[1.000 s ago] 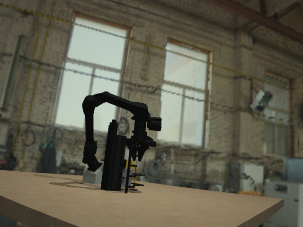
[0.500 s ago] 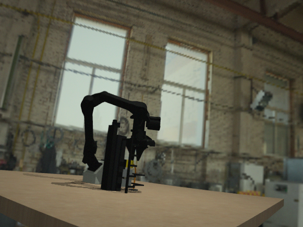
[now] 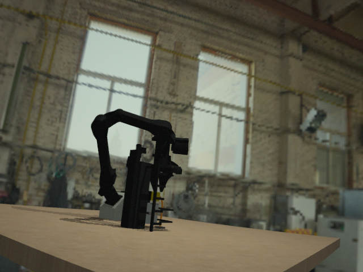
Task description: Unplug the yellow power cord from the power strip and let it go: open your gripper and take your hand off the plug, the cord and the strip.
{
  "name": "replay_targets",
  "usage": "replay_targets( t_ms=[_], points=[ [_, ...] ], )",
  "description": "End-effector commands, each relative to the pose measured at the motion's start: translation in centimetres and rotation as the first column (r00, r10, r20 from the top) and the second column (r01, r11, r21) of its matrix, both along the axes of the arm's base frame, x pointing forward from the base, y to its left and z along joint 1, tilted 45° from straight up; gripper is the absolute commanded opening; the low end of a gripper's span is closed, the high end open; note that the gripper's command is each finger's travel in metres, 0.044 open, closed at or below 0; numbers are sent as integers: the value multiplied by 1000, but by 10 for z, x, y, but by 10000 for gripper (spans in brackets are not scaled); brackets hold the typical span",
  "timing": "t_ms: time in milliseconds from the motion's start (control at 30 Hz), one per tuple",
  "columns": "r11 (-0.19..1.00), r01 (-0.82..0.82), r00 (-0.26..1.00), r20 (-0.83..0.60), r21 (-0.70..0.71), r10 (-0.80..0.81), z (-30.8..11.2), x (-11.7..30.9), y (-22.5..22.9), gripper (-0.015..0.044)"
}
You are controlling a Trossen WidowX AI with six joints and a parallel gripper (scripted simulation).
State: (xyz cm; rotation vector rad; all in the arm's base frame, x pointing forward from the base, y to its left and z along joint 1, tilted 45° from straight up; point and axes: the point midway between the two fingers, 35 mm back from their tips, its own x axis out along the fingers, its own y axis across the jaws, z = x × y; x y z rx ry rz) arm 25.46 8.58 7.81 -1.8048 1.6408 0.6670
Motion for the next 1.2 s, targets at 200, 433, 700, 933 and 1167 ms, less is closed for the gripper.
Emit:
replay_targets(
  t_ms=[200,433,700,933,1167],
  points=[
    [1000,-3,1000,-9,-9,3,3,-2,-8,160],
    [1000,-3,1000,-9,-9,3,-3,-1,-14,160],
    [1000,2,1000,-1,-3,-2,-3,0,-14,134],
    [1000,2,1000,-1,-3,-2,-3,0,-14,48],
    [1000,2,1000,-2,-3,-2,-4,0,-13,0]
  ],
)
